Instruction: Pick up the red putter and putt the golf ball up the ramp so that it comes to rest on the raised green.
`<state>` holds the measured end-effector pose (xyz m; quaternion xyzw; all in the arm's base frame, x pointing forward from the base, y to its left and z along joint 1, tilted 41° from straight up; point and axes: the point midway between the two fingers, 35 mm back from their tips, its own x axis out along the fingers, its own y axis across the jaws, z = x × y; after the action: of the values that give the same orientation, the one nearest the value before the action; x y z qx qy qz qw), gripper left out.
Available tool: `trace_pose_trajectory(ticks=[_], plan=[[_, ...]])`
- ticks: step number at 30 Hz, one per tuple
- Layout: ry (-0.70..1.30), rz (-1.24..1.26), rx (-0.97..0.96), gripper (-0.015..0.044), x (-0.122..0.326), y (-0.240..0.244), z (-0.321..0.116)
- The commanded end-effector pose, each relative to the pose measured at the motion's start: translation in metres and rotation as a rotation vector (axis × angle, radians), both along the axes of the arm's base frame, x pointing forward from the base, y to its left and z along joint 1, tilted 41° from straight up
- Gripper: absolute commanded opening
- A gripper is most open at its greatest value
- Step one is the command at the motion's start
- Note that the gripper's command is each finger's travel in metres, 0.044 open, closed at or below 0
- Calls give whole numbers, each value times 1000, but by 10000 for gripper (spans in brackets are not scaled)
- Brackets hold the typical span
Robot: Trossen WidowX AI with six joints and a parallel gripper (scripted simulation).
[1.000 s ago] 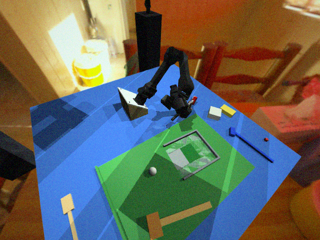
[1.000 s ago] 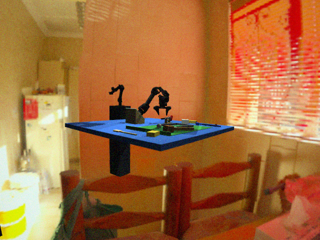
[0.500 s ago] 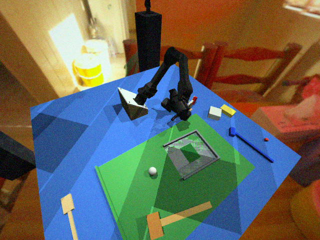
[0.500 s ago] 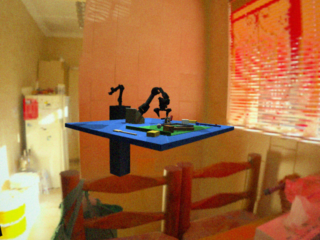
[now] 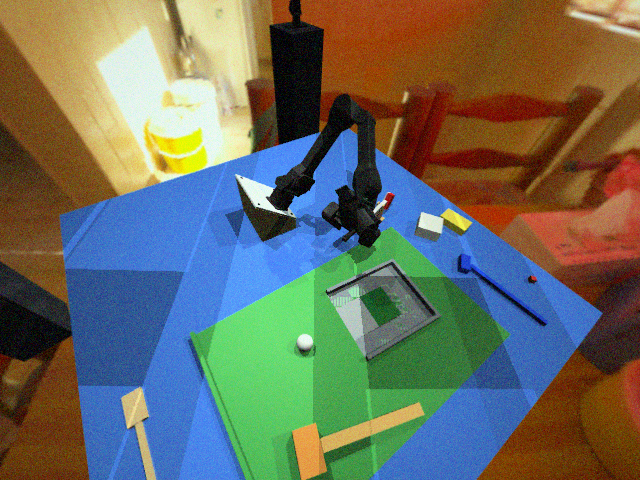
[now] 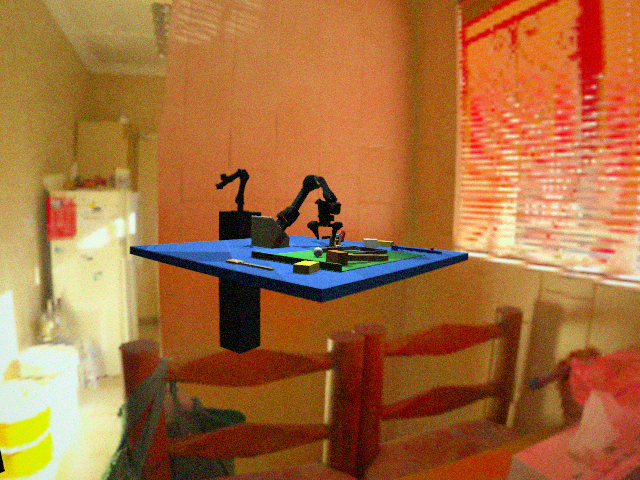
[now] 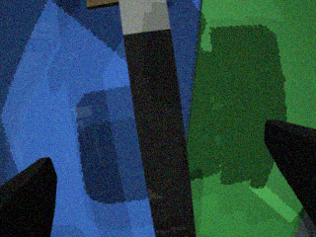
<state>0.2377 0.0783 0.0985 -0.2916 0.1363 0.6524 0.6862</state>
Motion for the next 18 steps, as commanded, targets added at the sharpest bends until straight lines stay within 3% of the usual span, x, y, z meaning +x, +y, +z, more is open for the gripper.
trace_pose_trajectory(ticks=[1,10,18], plan=[[8,-2,5,440,0,5,-5],[7,-2,6,440,2,13,-14],[1,1,1,230,2,10,-11]])
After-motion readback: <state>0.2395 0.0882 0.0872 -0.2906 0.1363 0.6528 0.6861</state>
